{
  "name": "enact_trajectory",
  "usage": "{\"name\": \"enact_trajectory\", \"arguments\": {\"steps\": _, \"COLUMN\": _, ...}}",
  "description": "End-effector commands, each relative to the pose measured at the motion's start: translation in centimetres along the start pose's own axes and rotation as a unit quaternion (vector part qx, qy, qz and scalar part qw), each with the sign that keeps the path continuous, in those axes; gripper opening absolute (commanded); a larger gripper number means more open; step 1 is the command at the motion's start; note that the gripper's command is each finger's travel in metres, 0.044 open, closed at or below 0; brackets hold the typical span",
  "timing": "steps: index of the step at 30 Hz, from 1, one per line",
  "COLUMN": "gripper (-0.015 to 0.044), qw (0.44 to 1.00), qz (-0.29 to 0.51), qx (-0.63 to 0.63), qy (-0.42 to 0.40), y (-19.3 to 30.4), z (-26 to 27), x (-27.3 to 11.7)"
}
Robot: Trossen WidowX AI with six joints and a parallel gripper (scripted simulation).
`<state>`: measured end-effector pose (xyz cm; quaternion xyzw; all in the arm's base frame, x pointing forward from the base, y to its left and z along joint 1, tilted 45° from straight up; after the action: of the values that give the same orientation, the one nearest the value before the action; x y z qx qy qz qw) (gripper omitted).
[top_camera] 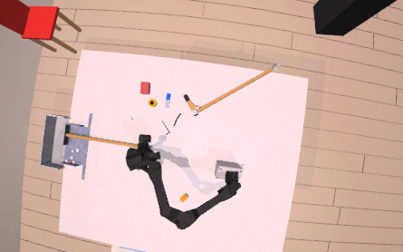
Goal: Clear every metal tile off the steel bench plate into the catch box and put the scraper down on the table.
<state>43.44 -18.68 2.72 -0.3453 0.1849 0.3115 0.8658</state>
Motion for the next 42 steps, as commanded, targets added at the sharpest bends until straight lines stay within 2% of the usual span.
{"name": "enact_trajectory", "arguments": {"steps": 1, "gripper": 0.0000, "qw": 1.000, "qz": -0.002, "qx": 0.000, "qy": 0.001, "y": 0.3, "z": -0.2, "x": -0.5}}
{"name": "enact_trajectory", "arguments": {"steps": 42, "gripper": 0.0000, "qw": 1.000, "qz": -0.001, "qx": -0.001, "qy": 0.003, "y": 2.8, "z": -0.8, "x": -3.1}}
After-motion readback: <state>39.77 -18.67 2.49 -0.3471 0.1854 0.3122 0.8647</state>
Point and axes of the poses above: the point midway between the two fingers, 35 mm back from their tips, its own x axis out along the fingers, its own z axis across the jaws, y = z × x, the point moved 10 cm from there along -x, back along the fingers, and after that the axes turned 1 degree about -x, right-handed, at the moved point
